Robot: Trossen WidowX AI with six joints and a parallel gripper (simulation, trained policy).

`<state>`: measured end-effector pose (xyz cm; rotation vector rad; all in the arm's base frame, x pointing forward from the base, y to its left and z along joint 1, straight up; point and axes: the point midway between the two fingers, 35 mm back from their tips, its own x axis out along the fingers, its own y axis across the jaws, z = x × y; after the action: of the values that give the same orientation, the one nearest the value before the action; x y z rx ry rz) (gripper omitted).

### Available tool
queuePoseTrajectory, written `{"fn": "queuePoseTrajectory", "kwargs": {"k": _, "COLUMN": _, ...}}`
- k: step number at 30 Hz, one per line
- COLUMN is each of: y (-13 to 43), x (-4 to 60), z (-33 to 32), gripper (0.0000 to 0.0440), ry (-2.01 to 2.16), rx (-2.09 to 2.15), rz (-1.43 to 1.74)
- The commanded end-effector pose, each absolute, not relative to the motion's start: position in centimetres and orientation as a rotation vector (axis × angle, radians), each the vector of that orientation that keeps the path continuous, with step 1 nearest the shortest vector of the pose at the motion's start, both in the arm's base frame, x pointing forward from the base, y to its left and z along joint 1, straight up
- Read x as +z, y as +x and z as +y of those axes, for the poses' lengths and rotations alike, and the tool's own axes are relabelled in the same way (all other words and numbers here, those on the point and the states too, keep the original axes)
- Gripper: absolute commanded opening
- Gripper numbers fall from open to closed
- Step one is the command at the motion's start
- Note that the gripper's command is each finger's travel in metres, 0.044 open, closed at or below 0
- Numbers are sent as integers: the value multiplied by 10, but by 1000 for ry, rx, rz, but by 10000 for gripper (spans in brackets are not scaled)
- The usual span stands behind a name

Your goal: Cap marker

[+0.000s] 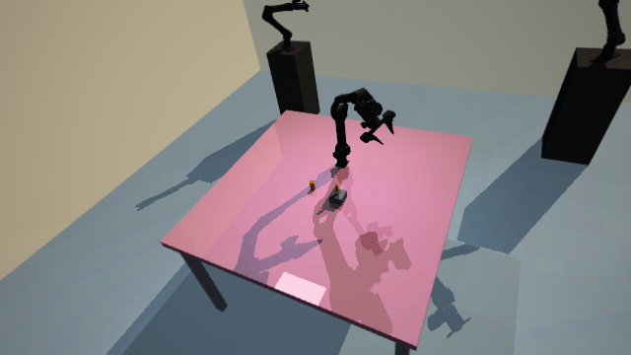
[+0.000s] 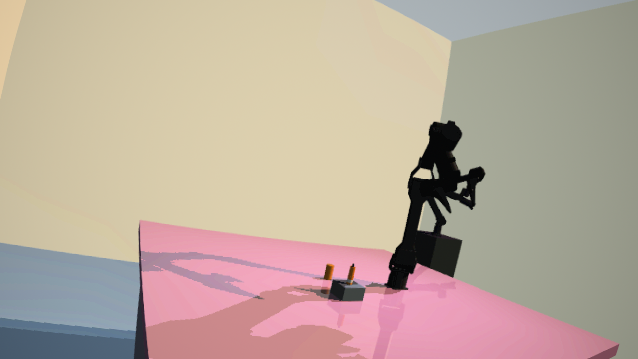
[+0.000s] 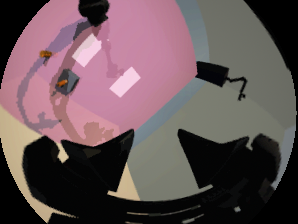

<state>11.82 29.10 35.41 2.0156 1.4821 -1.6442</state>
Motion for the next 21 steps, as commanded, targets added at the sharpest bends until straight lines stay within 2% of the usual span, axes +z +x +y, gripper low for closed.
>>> {"fn": "queuePoseTrajectory", "kwargs": {"k": 1, "y": 128, "x": 354, "z": 284, "gripper": 322, "ry": 2035, "rx": -1651, "rz": 1463}}
{"fn": "queuePoseTrajectory", "kwargs": {"k": 21, "y": 184, "x": 350, "z": 251, "gripper": 320, "ry": 2193, "rx": -1653, "rz": 1345}}
